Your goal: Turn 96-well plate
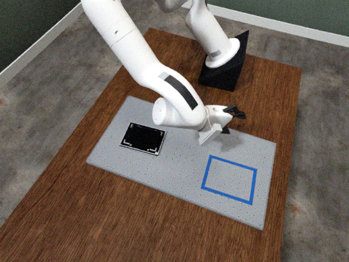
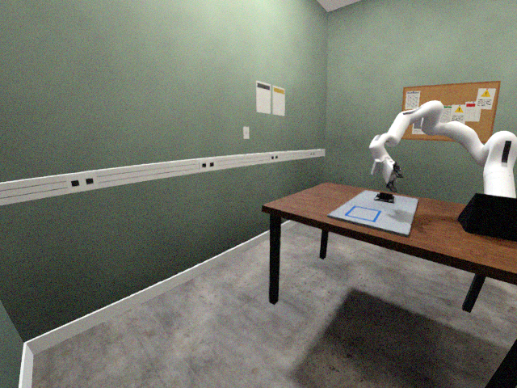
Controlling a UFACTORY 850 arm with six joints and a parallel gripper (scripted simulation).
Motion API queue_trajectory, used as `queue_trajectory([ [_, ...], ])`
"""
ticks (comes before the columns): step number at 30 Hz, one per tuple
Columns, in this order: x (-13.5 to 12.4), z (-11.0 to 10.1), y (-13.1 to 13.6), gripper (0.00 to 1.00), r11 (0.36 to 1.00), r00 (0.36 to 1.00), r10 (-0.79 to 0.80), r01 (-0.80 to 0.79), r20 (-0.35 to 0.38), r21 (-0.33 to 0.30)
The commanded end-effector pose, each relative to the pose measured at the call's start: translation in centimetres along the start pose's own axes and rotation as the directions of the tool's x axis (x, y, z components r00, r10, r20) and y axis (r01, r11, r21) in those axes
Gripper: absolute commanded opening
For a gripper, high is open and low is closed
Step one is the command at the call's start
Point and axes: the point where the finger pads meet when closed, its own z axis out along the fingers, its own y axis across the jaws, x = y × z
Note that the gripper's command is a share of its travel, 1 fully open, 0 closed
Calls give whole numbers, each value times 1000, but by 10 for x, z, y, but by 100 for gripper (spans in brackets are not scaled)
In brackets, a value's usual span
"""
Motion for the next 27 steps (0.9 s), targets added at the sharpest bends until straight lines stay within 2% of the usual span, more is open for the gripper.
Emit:
queue_trajectory([
  [1,-12,-10,11,100,991,992,122,-119,37,-65],
  [6,-18,-14,16,100,980,983,178,-174,41,-94],
  [13,-31,-26,31,100,937,949,314,-305,33,-169],
  [21,-45,-43,50,100,853,884,467,-454,-11,-258],
  [23,-45,-43,50,100,853,884,467,-454,-11,-258],
  [27,-52,-51,59,100,798,843,536,-525,-48,-297],
])
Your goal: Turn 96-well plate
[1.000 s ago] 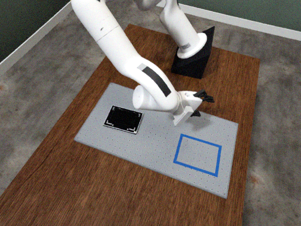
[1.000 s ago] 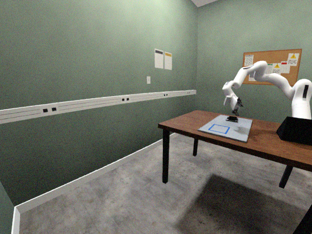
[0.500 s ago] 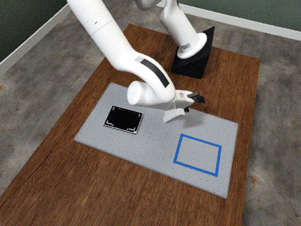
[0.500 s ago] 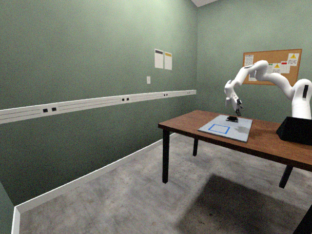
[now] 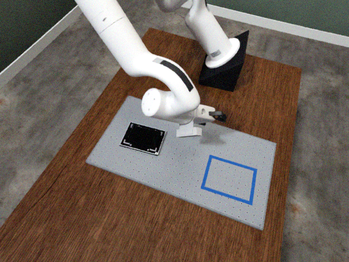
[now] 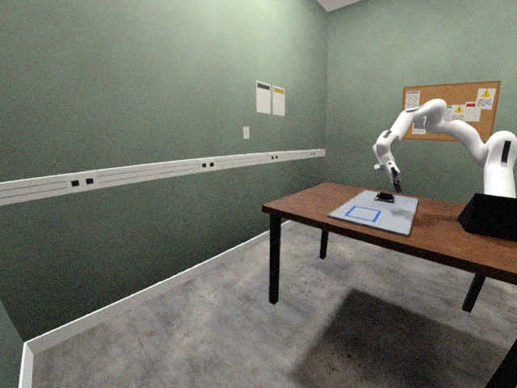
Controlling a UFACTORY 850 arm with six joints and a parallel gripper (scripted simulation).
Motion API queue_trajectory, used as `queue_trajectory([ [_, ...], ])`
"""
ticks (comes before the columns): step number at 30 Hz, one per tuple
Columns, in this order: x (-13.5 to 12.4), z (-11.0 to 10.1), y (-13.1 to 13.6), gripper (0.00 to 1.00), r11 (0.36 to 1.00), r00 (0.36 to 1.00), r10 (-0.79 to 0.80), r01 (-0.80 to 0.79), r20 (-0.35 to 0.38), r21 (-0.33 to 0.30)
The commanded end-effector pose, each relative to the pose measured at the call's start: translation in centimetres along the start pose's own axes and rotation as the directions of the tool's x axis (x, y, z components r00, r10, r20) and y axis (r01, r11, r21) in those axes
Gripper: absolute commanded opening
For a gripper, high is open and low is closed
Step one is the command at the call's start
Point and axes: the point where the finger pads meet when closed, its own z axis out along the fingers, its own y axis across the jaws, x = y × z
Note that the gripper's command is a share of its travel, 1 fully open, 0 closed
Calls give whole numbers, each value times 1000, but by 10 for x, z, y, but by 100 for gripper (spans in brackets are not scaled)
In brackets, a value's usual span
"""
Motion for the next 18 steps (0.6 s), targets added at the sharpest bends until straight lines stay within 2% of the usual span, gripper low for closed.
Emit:
queue_trajectory([
  [1,-2,-8,18,100,990,992,121,-122,-19,-71],
  [10,-3,-21,44,100,945,955,285,-295,-82,-142],
  [13,-3,-21,44,100,945,955,285,-295,-82,-142],
  [18,-4,-31,61,100,897,911,386,-407,-141,-174],
])
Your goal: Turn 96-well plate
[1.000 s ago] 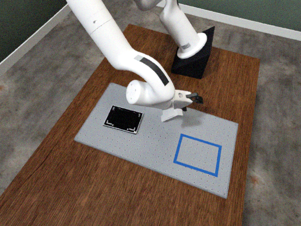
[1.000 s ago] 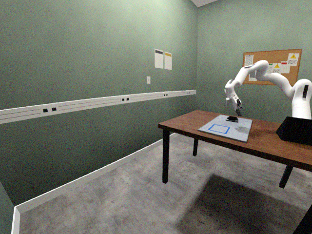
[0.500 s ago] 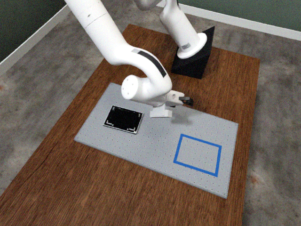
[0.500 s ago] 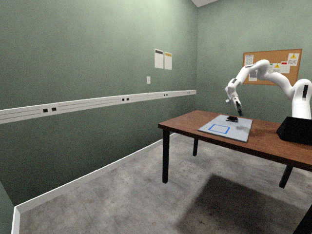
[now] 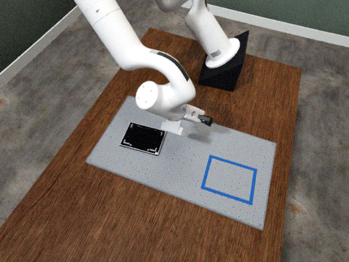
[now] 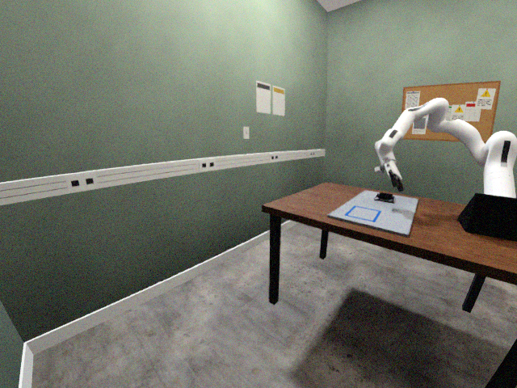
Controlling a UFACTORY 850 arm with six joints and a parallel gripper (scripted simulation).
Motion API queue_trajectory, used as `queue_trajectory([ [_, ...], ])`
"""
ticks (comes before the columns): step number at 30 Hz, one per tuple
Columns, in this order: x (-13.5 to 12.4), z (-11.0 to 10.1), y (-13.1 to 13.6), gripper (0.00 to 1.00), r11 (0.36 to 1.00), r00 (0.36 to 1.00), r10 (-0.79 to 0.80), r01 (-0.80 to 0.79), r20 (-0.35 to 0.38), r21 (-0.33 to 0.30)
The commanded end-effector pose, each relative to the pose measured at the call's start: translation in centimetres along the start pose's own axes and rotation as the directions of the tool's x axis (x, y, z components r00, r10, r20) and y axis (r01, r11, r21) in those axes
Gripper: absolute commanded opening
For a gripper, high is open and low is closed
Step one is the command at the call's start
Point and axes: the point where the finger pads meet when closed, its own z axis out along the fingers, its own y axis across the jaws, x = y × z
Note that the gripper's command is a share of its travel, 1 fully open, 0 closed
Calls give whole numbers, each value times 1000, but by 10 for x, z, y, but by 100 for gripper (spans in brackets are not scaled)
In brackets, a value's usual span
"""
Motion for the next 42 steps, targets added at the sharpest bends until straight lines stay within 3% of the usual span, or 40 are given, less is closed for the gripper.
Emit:
queue_trajectory([
  [1,5,-6,14,100,994,995,97,-99,-39,-45],
  [9,15,-17,40,100,957,956,264,-276,-126,-87],
  [12,15,-17,40,100,957,956,265,-277,-127,-87],
  [21,26,-31,64,100,890,879,418,-447,-230,-90],
  [26,33,-41,80,100,833,808,508,-550,-300,-70],
  [29,34,-41,80,100,832,806,509,-551,-301,-70],
  [33,41,-52,95,100,767,721,588,-641,-366,-32],
  [35,41,-52,95,100,764,718,590,-644,-368,-30],
  [42,52,-67,113,100,672,589,677,-739,-441,44],
])
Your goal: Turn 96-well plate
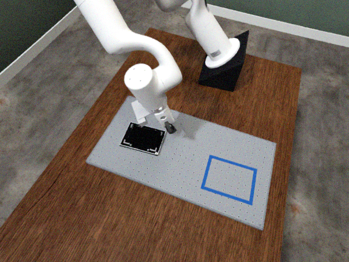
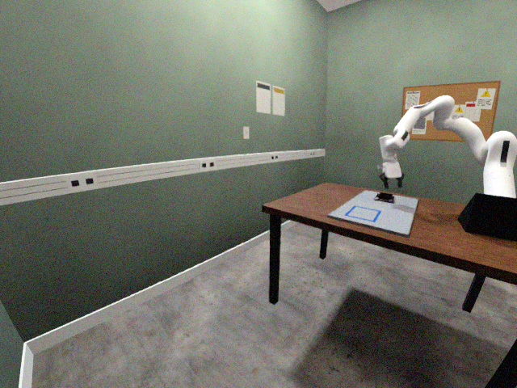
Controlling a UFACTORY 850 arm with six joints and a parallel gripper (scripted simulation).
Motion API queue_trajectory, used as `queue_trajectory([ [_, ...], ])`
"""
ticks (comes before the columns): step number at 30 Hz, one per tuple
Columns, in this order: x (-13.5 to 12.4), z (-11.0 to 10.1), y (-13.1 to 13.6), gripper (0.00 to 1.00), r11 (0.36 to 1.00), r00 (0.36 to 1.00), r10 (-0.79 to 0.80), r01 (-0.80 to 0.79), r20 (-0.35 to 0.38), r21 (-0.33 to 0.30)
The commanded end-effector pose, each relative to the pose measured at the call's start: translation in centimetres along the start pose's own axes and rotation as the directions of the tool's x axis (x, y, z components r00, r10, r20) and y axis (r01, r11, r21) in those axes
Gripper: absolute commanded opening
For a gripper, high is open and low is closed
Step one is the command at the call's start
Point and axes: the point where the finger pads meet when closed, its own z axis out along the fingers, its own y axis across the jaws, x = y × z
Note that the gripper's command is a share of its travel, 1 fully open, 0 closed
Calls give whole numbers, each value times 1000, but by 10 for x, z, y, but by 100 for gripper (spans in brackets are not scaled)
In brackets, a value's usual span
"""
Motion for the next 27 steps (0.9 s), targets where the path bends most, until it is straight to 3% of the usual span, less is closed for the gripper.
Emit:
queue_trajectory([
  [1,20,-6,5,100,991,988,133,-132,-79,19],
  [10,39,-12,9,100,966,957,257,-251,-137,58],
  [27,84,-32,17,100,837,809,544,-502,-224,218],
])
